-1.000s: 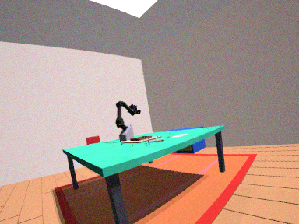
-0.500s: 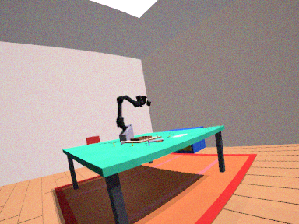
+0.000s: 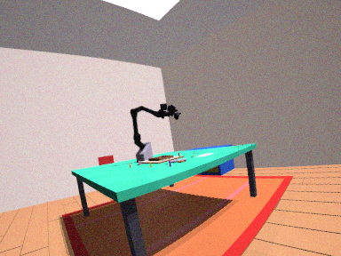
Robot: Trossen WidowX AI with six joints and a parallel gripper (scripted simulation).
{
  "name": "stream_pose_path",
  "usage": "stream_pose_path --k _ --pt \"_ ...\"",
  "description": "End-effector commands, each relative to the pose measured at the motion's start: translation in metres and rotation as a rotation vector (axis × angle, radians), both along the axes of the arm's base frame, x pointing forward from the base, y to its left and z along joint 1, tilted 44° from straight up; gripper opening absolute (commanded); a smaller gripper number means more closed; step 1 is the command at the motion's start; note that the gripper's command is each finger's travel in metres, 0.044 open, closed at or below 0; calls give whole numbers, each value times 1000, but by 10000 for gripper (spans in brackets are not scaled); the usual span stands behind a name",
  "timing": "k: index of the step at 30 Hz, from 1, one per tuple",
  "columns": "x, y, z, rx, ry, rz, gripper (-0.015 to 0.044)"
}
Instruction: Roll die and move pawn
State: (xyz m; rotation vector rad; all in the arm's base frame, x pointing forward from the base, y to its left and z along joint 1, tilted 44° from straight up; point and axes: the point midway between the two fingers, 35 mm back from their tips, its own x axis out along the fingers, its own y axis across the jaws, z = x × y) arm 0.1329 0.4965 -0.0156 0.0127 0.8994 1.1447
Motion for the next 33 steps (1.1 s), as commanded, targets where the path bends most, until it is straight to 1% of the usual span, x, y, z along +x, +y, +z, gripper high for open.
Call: stream_pose_path --k 1,5,9,13,17,21,25,29,33 --pt "61 -39 7 -81 -57 -149 275" --pt "117 -86 17 -165 -103 -298 275" --pt "163 -142 27 -259 -140 -442 275" --pt "197 -202 38 -360 -172 -573 275" --pt "219 -265 51 -469 -199 -693 275" --pt "229 -330 62 -587 -207 -809 275" --pt "229 -401 72 -719 -189 -934 275" --pt "215 -468 83 -855 -153 -1048 275" --pt "188 -531 94 -1000 -96 -1154 275"
